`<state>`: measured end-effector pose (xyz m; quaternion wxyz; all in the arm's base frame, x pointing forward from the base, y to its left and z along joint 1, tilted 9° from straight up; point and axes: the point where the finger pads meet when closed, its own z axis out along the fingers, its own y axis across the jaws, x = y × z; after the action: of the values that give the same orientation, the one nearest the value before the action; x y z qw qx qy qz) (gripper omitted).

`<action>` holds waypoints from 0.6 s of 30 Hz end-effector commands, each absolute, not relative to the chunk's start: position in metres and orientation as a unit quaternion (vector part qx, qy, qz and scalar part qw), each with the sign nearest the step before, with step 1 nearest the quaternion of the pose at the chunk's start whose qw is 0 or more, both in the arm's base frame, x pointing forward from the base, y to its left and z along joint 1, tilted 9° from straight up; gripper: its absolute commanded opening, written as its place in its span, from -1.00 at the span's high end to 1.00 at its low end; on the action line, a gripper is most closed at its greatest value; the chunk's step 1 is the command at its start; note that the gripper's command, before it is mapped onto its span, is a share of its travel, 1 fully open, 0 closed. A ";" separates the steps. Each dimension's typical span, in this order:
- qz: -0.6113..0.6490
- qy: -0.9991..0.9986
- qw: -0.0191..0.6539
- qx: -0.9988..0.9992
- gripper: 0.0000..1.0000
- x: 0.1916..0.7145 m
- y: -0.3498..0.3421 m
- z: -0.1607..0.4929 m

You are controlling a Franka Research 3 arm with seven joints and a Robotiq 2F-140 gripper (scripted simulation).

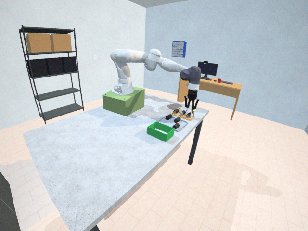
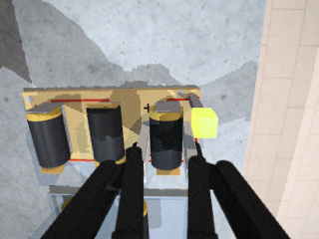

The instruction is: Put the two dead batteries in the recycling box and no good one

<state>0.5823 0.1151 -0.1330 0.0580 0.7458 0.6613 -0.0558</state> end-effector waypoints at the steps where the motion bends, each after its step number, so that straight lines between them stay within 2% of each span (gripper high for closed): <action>1: -0.055 0.661 0.061 0.746 0.68 0.584 0.113 -0.134; 12: -0.055 0.661 0.061 0.746 0.68 0.584 0.113 -0.134; 13: -0.055 0.661 0.061 0.746 0.41 0.584 0.113 -0.134; 18: -0.055 0.661 0.061 0.746 0.41 0.584 0.113 -0.134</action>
<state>0.5836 0.1140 -0.1334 0.0598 0.7459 0.6611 -0.0550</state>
